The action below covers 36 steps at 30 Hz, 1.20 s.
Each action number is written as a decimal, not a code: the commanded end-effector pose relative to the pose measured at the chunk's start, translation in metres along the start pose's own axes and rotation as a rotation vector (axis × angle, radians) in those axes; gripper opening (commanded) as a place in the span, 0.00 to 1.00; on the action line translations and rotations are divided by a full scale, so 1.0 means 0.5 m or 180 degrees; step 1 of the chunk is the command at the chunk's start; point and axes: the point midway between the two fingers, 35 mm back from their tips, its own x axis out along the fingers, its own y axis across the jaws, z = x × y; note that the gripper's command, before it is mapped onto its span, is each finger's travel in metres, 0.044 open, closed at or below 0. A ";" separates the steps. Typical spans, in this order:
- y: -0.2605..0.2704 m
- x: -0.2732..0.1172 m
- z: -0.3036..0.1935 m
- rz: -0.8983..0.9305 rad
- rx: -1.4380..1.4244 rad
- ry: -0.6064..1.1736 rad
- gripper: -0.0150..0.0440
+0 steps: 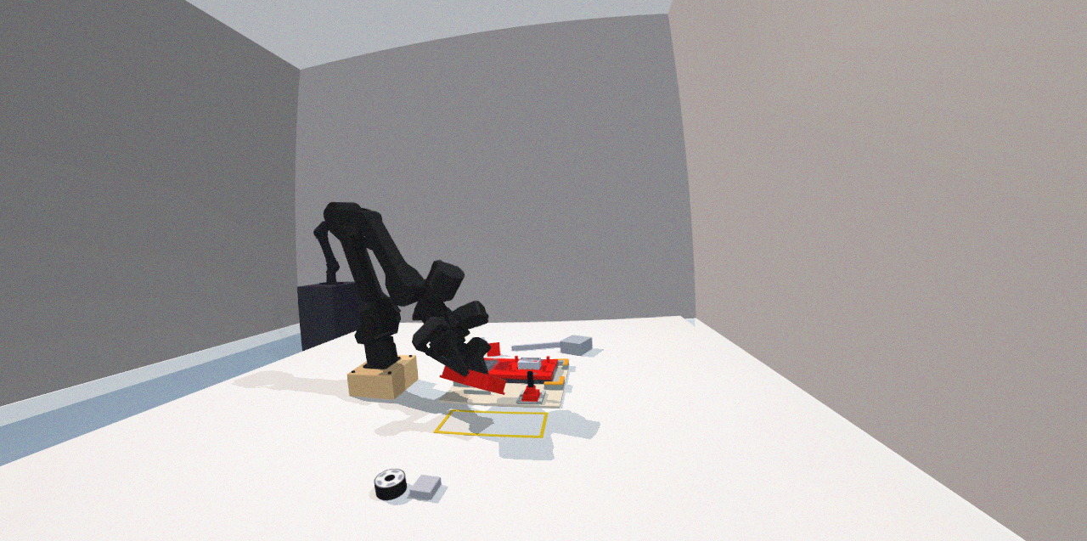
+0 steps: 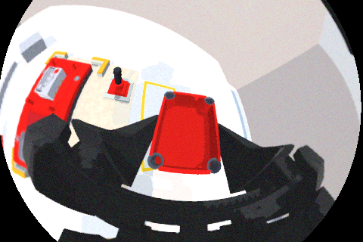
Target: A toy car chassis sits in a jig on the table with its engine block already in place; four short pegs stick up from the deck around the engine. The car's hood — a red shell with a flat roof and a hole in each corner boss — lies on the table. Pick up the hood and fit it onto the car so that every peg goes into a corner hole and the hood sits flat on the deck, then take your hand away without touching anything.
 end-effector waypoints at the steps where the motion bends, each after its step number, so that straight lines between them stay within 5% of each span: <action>1: -0.001 0.000 -0.002 -0.0016 -0.0478 0.0009 0.25; 36: 0.000 0.000 -0.002 -0.0008 -0.4234 0.0017 0.25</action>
